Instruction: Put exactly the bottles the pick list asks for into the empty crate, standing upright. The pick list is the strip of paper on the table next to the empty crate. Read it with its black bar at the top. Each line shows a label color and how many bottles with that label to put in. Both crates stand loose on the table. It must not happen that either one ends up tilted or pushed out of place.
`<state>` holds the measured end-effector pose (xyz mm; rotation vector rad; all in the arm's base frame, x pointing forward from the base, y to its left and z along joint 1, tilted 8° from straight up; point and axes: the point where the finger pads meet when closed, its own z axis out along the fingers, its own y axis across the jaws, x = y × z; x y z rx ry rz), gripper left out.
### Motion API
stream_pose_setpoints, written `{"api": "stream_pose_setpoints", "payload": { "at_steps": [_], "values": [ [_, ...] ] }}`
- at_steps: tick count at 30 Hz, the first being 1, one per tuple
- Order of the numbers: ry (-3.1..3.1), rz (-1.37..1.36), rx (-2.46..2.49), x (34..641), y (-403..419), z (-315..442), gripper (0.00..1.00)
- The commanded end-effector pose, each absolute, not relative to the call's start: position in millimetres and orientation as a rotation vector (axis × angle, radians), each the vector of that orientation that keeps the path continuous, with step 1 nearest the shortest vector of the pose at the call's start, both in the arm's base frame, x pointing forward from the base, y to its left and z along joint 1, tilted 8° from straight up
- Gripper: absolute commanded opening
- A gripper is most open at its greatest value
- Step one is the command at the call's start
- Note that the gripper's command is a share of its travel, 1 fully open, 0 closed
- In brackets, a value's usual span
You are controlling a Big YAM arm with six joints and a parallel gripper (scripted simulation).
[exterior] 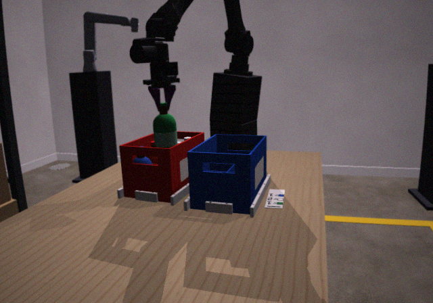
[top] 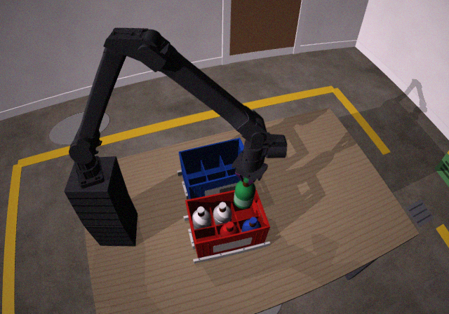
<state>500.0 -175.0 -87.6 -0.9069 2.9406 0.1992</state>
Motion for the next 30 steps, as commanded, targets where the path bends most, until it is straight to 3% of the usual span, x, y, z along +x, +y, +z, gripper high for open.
{"api": "stream_pose_setpoints", "payload": {
  "at_steps": [1,30],
  "values": [
    [2.871,0.098,-0.882,528,-200,-32,0.0],
    [2.869,0.095,-0.881,533,-207,-8,0.0]
  ]
}}
